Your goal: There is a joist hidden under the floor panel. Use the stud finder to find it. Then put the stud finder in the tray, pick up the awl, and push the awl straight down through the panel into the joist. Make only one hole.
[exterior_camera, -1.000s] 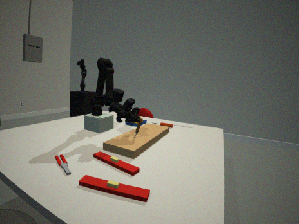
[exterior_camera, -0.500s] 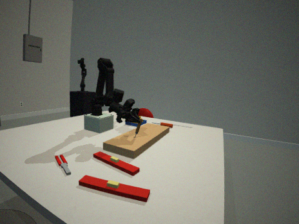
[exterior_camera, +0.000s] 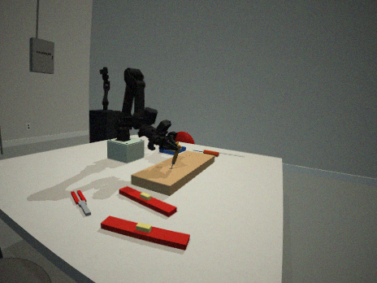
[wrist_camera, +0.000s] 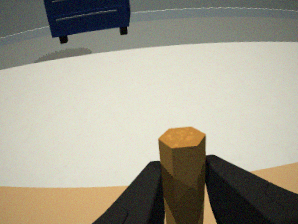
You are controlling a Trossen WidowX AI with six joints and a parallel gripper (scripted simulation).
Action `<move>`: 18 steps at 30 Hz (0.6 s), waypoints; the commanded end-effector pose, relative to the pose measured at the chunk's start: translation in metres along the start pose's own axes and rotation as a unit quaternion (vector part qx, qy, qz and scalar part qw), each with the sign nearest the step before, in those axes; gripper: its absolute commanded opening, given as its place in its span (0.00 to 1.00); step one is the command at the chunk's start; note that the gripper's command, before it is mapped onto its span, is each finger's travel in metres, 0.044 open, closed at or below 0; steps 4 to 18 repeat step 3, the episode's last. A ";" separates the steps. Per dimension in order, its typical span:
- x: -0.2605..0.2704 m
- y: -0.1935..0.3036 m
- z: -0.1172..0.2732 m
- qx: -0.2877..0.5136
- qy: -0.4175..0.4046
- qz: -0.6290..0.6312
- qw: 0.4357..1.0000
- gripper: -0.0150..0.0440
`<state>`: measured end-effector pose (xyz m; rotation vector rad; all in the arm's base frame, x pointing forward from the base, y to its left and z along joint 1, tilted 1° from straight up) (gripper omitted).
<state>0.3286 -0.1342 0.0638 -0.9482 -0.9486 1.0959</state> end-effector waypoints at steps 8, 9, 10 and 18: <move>0.000 0.003 0.001 0.004 0.001 -0.002 1.000 0.25; 0.000 0.003 0.001 0.004 0.001 -0.002 1.000 0.25; 0.000 0.003 0.001 0.004 0.001 -0.002 1.000 0.25; 0.000 0.003 0.001 0.004 0.001 -0.002 1.000 0.25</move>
Point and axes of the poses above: the point midway between the two fingers, 35 mm back from their tips, its own z axis back along the fingers, its own x axis across the jaws, y = z × x, the point moved 3 cm from there along z, back along the fingers, and after that the axes turned 10 degrees about -z, right-handed, at the moved point
